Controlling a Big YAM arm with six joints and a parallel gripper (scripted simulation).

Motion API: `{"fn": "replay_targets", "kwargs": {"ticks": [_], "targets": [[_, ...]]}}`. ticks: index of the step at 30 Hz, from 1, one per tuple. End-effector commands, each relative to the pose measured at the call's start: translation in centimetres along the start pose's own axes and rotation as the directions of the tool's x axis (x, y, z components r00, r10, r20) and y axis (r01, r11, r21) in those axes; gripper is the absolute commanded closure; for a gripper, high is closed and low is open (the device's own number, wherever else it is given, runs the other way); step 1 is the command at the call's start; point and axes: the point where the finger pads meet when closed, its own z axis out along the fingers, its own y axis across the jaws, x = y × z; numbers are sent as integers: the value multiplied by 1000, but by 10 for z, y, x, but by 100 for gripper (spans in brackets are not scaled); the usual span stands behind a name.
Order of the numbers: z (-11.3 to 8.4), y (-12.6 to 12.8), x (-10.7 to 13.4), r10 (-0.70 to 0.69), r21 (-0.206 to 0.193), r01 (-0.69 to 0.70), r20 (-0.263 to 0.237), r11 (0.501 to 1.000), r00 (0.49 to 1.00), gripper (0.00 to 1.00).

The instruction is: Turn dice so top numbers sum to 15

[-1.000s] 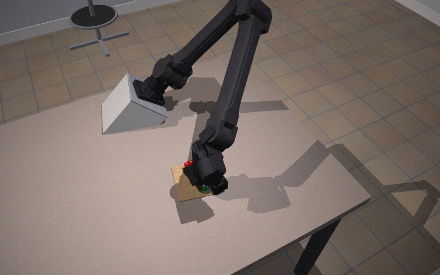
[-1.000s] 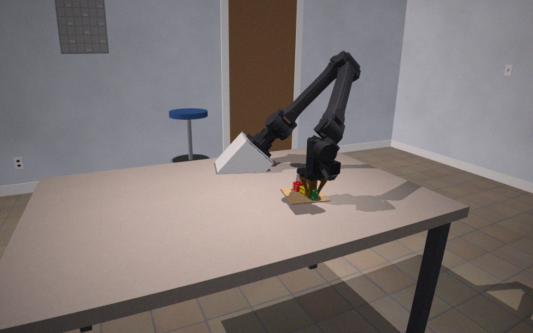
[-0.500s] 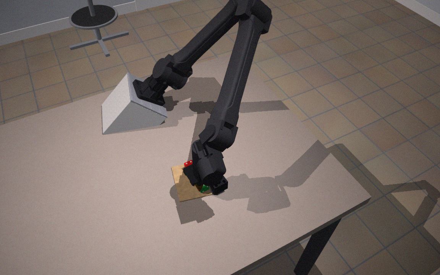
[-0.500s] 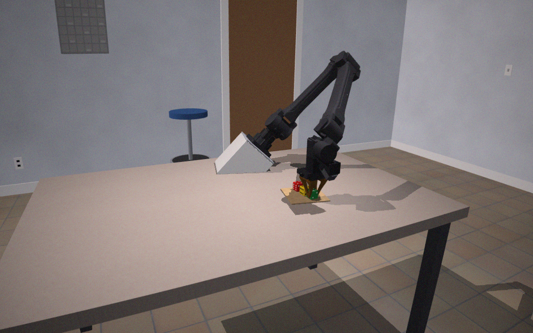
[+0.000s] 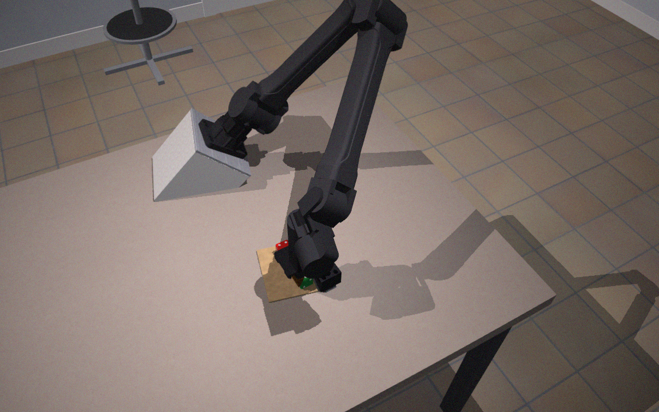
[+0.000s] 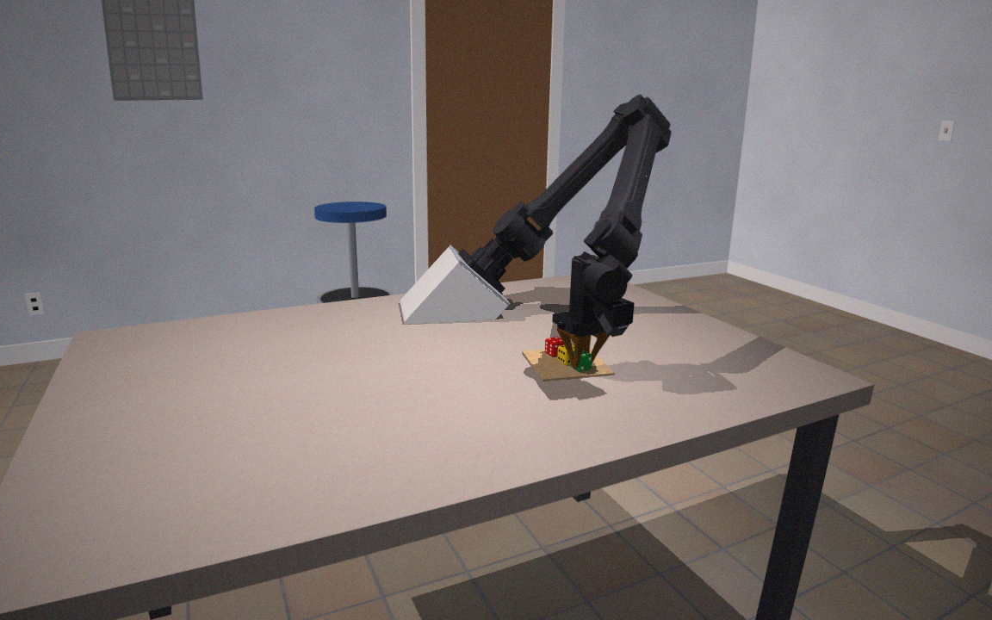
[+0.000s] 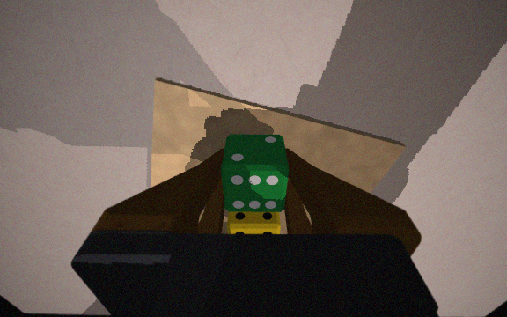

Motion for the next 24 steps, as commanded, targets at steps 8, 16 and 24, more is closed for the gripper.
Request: {"fn": "replay_targets", "kwargs": {"ticks": [8, 16, 24], "targets": [[1, -2, -7, 7, 0, -7, 7, 1000, 1000, 74], [-1, -2, -10, 8, 1, -8, 12, 1000, 1000, 74], [-1, -2, -10, 8, 1, -8, 13, 1000, 1000, 74]]}}
